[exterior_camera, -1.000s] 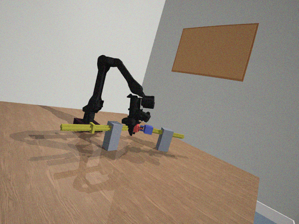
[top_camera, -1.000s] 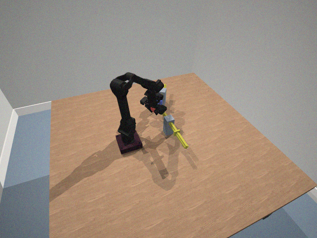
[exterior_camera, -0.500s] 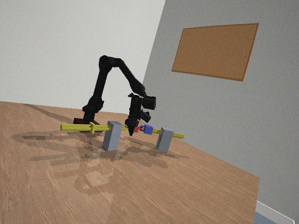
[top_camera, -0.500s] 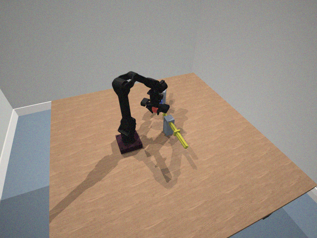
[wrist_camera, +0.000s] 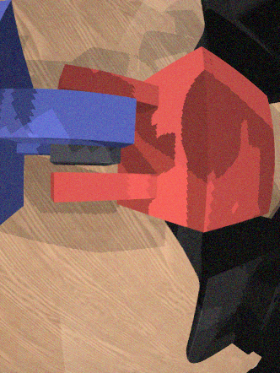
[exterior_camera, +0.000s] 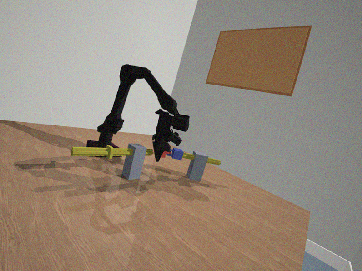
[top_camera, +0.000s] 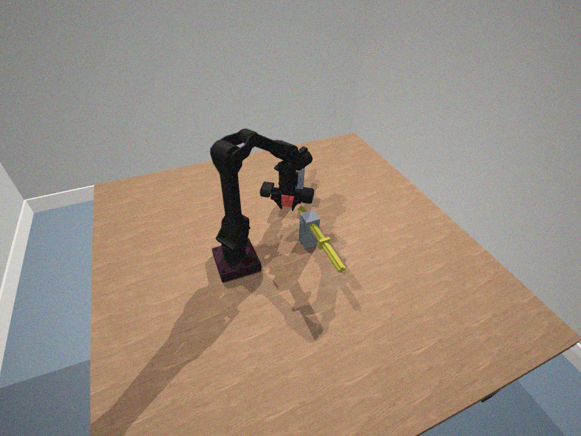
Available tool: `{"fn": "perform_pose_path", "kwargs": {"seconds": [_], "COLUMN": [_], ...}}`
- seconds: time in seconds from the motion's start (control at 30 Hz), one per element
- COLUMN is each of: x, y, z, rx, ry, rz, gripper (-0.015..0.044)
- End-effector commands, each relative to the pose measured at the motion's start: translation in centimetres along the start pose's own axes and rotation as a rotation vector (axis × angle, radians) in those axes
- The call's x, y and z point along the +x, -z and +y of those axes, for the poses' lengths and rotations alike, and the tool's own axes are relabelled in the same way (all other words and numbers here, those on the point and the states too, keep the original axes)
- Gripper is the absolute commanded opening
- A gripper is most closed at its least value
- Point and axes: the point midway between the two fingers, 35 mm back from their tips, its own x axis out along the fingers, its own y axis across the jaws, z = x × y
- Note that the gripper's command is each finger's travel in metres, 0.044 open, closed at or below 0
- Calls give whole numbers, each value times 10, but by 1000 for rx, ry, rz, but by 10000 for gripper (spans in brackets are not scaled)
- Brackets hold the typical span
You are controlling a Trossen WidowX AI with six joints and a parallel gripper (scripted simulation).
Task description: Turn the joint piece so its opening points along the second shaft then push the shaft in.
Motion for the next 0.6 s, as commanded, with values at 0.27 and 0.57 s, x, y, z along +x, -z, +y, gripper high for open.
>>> {"fn": "perform_pose_path", "kwargs": {"seconds": [0.27,0.57], "x": [-3,-4], "y": [0,-2], "z": [-9,-15], "rx": [-193,-329], "ry": [-3,0], "rz": [53,89], "gripper": [0,0]}}
